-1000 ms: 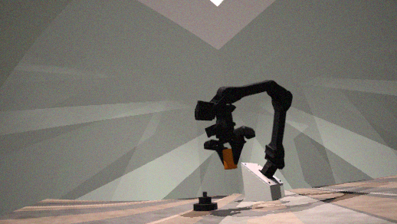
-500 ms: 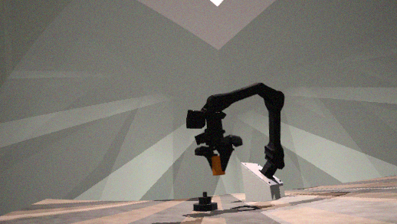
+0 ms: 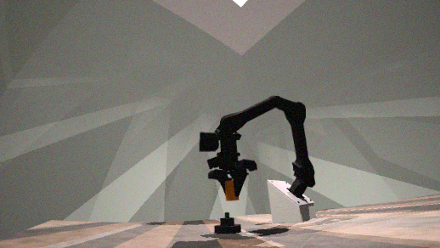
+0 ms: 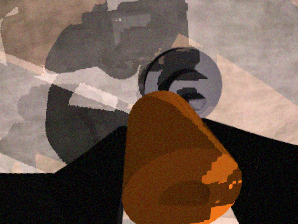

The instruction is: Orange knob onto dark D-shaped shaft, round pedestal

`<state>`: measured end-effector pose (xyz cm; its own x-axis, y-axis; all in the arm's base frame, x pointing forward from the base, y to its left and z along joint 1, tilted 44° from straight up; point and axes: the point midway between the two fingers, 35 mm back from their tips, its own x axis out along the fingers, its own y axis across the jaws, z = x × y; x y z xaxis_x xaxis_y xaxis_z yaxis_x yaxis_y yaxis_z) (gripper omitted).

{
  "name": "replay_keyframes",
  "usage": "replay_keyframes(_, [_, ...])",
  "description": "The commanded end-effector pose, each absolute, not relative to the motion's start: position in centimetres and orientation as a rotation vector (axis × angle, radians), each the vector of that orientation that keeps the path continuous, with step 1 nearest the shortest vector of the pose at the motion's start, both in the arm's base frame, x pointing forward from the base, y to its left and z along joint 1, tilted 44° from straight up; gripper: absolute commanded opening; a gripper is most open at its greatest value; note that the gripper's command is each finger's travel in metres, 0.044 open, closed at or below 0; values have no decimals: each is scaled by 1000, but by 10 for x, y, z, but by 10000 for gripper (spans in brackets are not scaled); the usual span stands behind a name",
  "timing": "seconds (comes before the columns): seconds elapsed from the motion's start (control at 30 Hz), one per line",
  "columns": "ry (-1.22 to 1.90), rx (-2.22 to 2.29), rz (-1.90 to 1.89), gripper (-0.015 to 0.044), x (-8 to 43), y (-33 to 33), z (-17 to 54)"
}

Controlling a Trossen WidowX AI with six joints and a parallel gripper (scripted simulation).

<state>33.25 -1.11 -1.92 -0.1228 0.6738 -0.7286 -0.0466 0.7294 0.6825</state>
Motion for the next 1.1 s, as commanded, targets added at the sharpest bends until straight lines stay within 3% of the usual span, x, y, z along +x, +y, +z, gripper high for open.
replay_keyframes(0.0, [1584,518,659,0,333,-21,-32])
replay_keyframes(1.07, [1580,514,667,0,330,-15,-68])
